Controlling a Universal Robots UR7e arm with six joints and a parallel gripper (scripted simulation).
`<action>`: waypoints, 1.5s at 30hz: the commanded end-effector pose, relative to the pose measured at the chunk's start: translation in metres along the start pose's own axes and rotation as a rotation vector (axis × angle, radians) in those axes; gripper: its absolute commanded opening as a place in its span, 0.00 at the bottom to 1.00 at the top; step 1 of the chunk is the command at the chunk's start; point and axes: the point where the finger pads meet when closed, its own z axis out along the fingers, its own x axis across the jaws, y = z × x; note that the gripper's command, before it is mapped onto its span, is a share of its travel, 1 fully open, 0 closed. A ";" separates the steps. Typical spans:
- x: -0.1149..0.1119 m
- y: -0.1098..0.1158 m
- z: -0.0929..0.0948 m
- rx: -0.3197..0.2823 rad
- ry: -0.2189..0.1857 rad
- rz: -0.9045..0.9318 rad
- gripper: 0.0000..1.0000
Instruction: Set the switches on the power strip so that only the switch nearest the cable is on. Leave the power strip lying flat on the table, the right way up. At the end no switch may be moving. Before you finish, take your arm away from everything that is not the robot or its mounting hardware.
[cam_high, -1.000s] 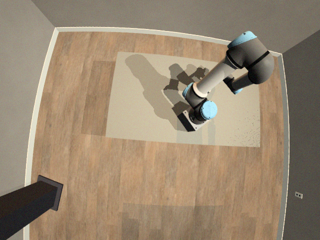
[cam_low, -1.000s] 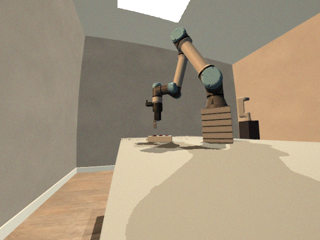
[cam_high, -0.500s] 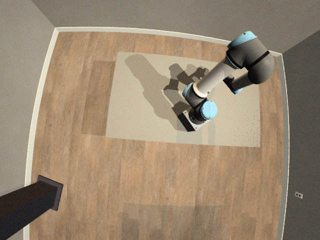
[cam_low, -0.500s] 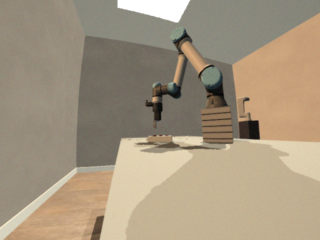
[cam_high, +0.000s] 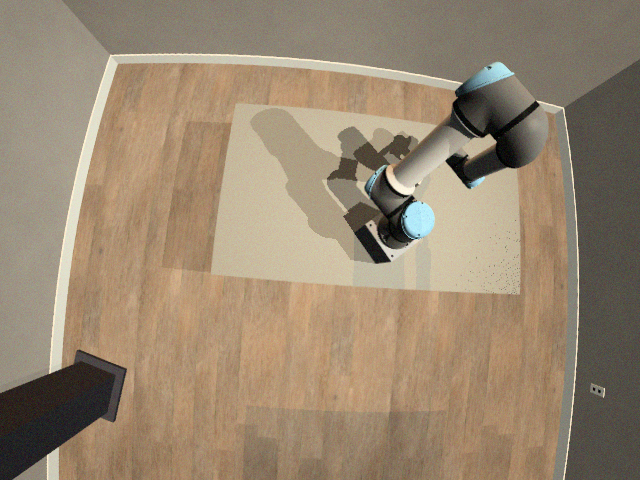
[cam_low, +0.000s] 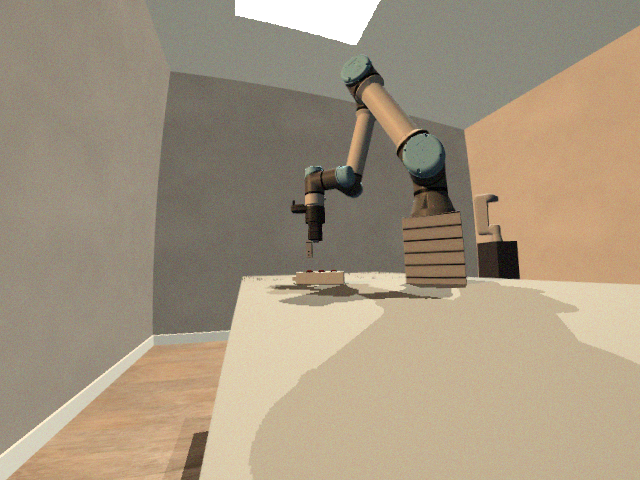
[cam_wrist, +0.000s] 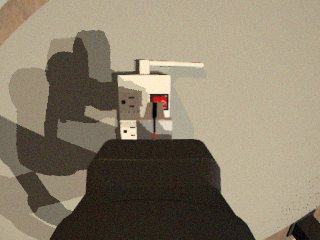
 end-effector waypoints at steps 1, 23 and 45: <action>0.000 -0.001 0.003 0.002 0.002 -0.001 0.00; 0.000 -0.002 0.024 0.003 0.002 -0.001 0.00; 0.000 -0.002 0.042 0.003 0.002 -0.001 0.00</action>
